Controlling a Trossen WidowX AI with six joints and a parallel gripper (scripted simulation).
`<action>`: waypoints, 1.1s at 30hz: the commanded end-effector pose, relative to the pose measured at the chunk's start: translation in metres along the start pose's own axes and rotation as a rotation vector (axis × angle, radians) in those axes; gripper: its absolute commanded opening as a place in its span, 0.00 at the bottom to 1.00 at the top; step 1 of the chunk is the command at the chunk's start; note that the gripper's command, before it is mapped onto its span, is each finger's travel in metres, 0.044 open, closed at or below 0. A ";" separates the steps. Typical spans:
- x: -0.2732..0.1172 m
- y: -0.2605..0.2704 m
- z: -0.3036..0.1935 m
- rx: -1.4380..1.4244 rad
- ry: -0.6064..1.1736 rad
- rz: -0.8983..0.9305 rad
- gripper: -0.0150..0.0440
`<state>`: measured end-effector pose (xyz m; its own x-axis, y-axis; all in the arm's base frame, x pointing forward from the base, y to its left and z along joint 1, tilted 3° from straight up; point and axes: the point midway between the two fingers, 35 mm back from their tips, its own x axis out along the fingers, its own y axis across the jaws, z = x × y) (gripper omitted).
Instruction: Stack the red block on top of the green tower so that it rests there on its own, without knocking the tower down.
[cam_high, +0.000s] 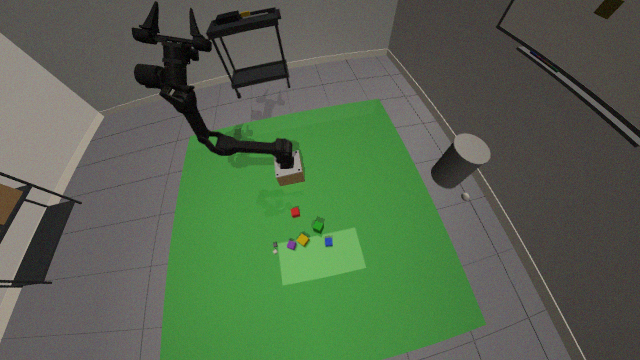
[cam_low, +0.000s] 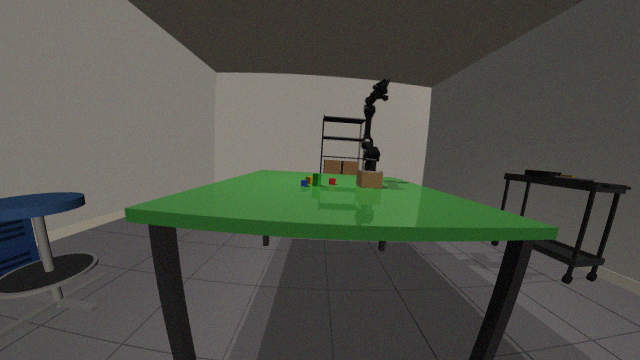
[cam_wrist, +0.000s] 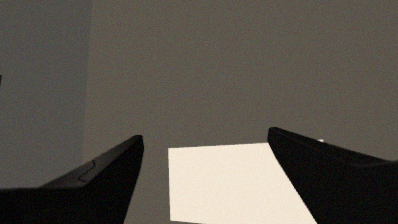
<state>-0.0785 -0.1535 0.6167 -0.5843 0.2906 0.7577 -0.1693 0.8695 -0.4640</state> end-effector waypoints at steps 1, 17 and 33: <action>0.001 0.001 0.000 0.002 0.002 0.004 0.98; 0.028 0.201 -0.090 0.380 0.443 0.452 1.00; -0.115 0.383 -0.213 0.694 1.283 0.734 1.00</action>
<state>0.0678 0.2198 0.4752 0.1732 0.9819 0.0769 -0.6264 0.1701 -0.7607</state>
